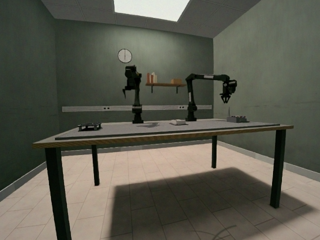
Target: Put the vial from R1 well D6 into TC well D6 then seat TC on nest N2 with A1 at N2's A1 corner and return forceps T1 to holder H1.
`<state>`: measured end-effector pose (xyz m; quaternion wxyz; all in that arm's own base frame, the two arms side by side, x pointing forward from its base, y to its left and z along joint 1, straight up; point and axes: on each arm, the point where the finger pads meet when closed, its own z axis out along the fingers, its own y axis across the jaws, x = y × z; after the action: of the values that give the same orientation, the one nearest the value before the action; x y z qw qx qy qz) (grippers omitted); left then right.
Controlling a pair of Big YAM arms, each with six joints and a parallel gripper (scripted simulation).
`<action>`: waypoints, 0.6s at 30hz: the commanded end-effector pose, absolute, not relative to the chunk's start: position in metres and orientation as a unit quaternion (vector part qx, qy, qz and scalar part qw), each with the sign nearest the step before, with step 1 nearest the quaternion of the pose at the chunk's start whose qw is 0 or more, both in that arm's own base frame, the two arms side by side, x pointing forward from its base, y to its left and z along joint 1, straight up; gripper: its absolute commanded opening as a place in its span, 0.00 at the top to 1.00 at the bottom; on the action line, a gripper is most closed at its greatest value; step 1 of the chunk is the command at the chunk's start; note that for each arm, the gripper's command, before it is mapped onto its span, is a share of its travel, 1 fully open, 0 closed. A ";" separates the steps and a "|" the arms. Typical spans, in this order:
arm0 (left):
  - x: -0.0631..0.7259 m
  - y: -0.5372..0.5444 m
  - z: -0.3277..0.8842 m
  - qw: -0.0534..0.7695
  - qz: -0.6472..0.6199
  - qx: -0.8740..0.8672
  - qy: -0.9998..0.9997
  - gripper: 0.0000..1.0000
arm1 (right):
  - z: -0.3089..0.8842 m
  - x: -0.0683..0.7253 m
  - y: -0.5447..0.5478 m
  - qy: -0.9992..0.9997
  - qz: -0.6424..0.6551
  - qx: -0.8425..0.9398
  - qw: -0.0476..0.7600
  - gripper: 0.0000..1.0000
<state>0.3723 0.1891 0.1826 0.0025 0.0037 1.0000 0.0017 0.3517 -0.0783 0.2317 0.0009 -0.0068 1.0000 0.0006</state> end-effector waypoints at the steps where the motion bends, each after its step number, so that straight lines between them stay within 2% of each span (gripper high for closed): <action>1: 0.394 0.211 0.195 0.027 0.014 0.016 0.999 0.76 | 0.244 0.359 -0.080 1.000 -0.004 -0.002 0.018 0.00; 9: 0.399 0.242 0.183 0.026 0.016 0.016 0.999 0.76 | 0.244 0.359 -0.080 1.000 -0.004 -0.002 0.018 0.00; 13: 0.390 0.224 0.168 0.003 0.001 0.027 1.000 0.76 | 0.244 0.359 -0.080 1.000 -0.004 -0.002 0.018 0.00; 18: 0.390 0.230 0.180 0.016 0.010 0.016 1.000 0.76 | 0.244 0.359 -0.080 1.000 -0.004 -0.002 0.018 0.00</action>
<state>0.3820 0.2250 0.1664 0.0001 0.0124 0.9999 0.0004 0.3517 -0.0783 0.2317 0.0009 -0.0068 1.0000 0.0006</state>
